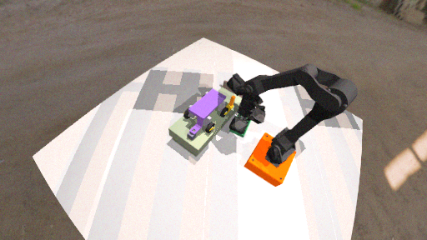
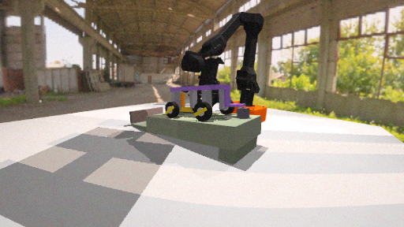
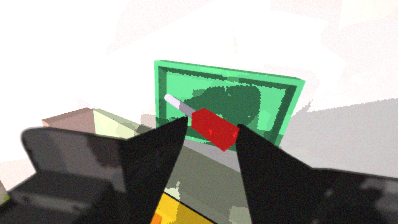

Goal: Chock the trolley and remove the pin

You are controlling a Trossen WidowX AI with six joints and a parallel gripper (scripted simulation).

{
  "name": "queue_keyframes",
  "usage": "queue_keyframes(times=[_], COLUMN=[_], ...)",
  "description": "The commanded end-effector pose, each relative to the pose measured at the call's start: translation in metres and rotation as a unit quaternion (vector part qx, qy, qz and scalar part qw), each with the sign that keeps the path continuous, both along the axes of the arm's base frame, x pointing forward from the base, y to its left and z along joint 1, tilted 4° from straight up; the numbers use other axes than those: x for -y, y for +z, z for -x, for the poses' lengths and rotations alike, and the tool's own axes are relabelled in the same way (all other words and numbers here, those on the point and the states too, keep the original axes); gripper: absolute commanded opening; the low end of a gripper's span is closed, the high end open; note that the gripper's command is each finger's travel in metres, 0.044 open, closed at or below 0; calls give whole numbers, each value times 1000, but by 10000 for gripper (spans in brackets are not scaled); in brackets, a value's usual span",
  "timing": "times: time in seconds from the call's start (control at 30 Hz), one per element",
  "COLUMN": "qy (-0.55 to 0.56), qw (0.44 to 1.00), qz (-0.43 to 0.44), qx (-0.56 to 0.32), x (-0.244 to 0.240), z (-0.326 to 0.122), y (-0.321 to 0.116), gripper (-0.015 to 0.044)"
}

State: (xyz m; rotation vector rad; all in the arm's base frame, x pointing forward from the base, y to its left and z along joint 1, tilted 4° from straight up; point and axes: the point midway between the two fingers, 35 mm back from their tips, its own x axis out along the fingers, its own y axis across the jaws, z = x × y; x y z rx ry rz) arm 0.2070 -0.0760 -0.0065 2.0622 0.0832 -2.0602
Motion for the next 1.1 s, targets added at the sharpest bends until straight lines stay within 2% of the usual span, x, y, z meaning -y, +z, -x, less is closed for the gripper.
queue_keyframes(times=[0.0,0.7,0.9,1.07], qy=[-2,-2,0,0], qw=[1000,1000,1000,1000], qz=[1,1,0,0], qx=[-1,-1,1,0], x=[-2,-9,-8,-8], z=[2,6,3,3], y=[-2,-10,-8,-7], gripper=[190,190,340,340])
